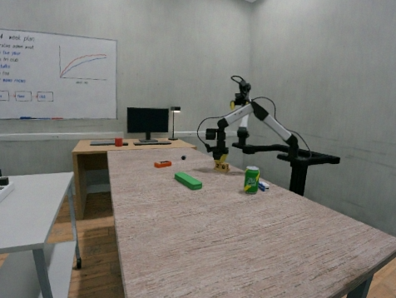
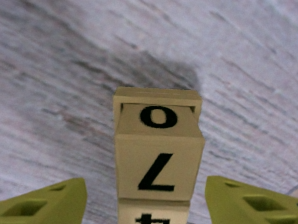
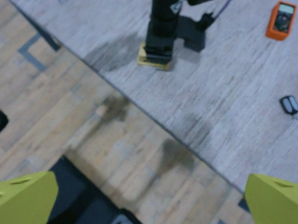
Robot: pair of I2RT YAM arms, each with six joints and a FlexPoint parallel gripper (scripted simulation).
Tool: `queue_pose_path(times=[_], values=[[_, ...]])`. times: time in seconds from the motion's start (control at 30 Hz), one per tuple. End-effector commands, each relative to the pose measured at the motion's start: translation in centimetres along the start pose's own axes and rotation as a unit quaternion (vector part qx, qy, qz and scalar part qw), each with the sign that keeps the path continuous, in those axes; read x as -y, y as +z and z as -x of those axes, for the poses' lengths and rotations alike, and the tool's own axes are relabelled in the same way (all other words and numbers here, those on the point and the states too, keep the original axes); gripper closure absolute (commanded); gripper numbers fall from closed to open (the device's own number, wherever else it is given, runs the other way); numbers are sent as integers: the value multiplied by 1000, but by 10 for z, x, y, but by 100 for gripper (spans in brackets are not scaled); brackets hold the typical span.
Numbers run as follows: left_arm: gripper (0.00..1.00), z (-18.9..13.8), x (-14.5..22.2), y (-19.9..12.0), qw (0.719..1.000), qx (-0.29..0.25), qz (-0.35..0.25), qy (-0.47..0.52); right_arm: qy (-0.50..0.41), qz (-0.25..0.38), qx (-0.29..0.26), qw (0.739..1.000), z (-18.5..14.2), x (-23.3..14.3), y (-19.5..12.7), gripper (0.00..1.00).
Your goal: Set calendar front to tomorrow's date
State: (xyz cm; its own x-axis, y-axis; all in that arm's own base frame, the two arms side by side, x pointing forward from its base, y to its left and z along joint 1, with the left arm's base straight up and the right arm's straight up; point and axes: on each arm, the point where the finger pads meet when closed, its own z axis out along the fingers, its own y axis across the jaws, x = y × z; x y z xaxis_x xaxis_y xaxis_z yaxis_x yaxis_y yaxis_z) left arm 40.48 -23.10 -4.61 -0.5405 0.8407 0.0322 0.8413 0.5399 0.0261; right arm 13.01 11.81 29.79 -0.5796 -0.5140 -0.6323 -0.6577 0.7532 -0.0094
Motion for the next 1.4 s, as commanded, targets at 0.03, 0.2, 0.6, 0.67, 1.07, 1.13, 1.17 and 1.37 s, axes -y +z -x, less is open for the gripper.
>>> queue_pose_path(times=[0.03,0.2,0.6,0.67,1.07,1.13,1.17,1.37], values=[[35,15,3,-20,999,24,-8,27,23,-22,23,999,20,8,9,0],[41,16,7,13,999,16,-11,28,29,-29,33,999,30,11,14,0],[57,23,2,-1,999,43,-2,28,23,-23,31,999,28,8,12,0],[63,25,0,-3,999,45,1,28,23,-23,31,999,28,8,12,0],[70,18,1,-42,999,39,-1,28,23,-34,45,998,45,13,20,0],[70,16,2,-50,999,36,-2,27,23,-32,46,998,49,13,23,0],[70,14,3,-50,999,33,-4,25,23,-33,47,998,50,14,24,0],[70,11,9,-45,1000,10,-16,23,19,-38,46,998,56,14,34,0]])
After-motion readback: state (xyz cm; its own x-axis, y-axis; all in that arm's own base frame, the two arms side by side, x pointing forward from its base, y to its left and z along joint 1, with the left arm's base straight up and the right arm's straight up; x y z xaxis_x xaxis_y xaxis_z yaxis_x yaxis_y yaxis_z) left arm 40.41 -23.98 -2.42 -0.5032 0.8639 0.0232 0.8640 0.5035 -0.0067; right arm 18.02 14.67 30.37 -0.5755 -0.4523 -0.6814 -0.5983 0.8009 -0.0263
